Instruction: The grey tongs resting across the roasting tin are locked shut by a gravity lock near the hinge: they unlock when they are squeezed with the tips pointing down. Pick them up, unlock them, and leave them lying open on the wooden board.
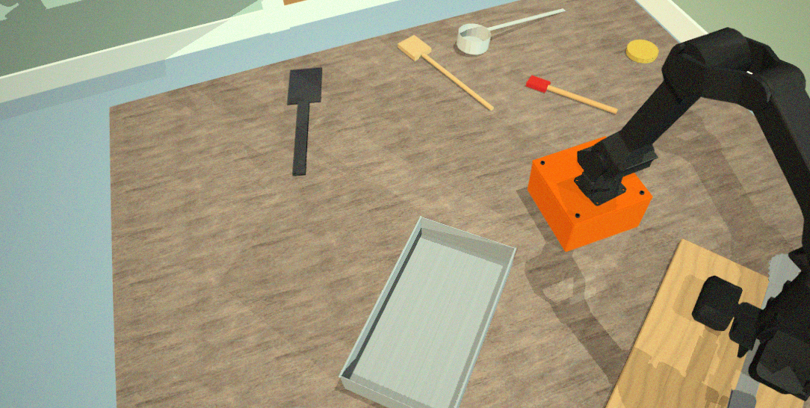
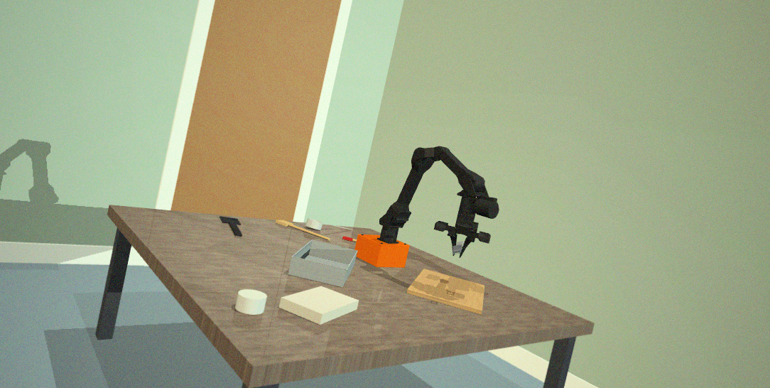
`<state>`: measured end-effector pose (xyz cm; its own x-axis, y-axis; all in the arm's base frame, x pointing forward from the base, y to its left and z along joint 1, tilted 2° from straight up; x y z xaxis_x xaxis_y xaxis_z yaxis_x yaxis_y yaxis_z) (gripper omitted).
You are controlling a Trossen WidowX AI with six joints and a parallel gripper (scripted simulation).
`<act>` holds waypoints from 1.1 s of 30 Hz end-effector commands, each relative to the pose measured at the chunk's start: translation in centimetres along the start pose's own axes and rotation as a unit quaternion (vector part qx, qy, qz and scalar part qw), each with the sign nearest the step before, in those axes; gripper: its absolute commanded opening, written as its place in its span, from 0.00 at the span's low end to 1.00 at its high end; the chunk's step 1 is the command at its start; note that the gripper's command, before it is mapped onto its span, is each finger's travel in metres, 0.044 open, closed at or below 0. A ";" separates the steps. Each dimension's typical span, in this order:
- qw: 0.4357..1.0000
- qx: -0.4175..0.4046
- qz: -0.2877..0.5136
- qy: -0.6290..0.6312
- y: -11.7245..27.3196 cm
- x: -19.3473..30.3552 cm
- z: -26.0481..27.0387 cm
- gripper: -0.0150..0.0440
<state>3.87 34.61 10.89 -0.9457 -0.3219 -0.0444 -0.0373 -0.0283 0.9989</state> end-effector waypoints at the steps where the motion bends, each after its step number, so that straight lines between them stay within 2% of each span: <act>1: 1.000 0.000 0.003 0.002 -0.9 0.0 0.1 0.00; 33: 1.000 0.000 0.003 0.002 -6.2 0.1 0.0 0.00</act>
<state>4.05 34.84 5.44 -0.9457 -0.3219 -0.0445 -0.0373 -0.0282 0.9989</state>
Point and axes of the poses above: the point midway between the two fingers, 35 mm back from their tips, its own y axis back along the fingers, its own z axis across the jaws, x = y × z, the point moved 2 cm from there along y, back along the fingers, and after that the axes turned 10 degrees about -y, right-handed, at the moved point
